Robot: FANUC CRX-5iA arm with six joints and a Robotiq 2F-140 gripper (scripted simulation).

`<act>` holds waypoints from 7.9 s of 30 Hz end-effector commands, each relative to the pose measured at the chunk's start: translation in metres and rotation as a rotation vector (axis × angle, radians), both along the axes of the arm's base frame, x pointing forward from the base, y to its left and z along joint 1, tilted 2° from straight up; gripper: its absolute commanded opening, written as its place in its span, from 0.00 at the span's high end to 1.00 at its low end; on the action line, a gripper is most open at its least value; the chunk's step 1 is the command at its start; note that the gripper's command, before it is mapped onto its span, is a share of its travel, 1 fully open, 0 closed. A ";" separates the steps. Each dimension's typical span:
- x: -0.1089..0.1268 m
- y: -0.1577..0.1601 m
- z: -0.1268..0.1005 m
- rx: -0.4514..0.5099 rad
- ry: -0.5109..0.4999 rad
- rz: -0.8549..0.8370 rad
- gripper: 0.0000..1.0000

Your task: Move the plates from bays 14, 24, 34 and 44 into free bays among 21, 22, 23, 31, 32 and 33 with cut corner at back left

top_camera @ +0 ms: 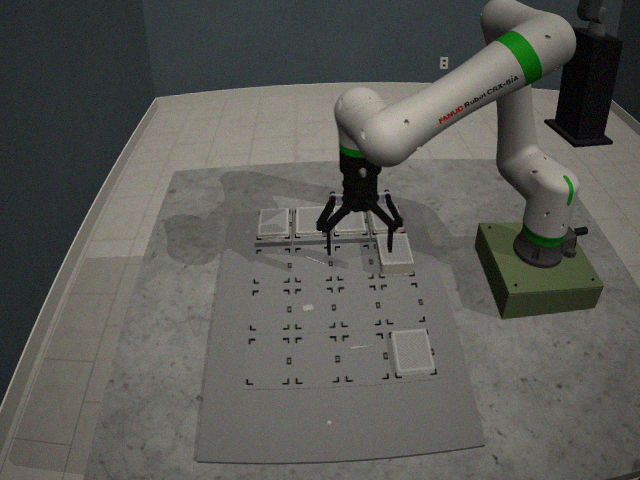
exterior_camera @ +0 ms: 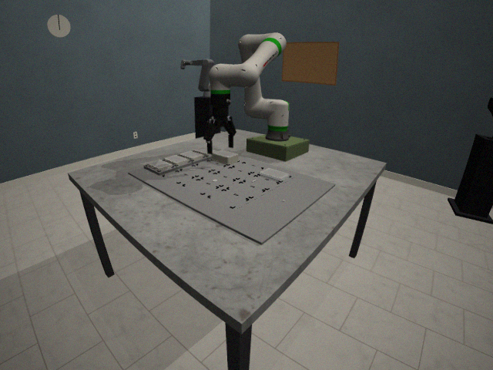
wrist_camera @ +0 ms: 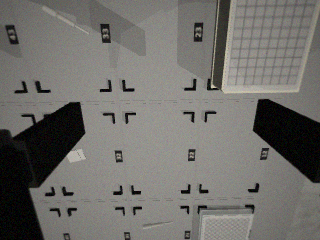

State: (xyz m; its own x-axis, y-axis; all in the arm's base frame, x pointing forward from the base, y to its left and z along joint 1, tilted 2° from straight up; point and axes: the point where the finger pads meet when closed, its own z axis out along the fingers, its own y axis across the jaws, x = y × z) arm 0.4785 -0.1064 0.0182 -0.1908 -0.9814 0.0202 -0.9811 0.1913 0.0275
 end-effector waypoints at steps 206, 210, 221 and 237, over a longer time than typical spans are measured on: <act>0.149 0.201 -0.006 0.000 -0.003 0.000 0.00; 0.149 0.201 -0.006 0.000 -0.003 0.000 0.00; 0.149 0.201 -0.006 0.000 -0.003 0.000 0.00; 0.147 0.193 -0.006 0.000 -0.002 0.000 0.00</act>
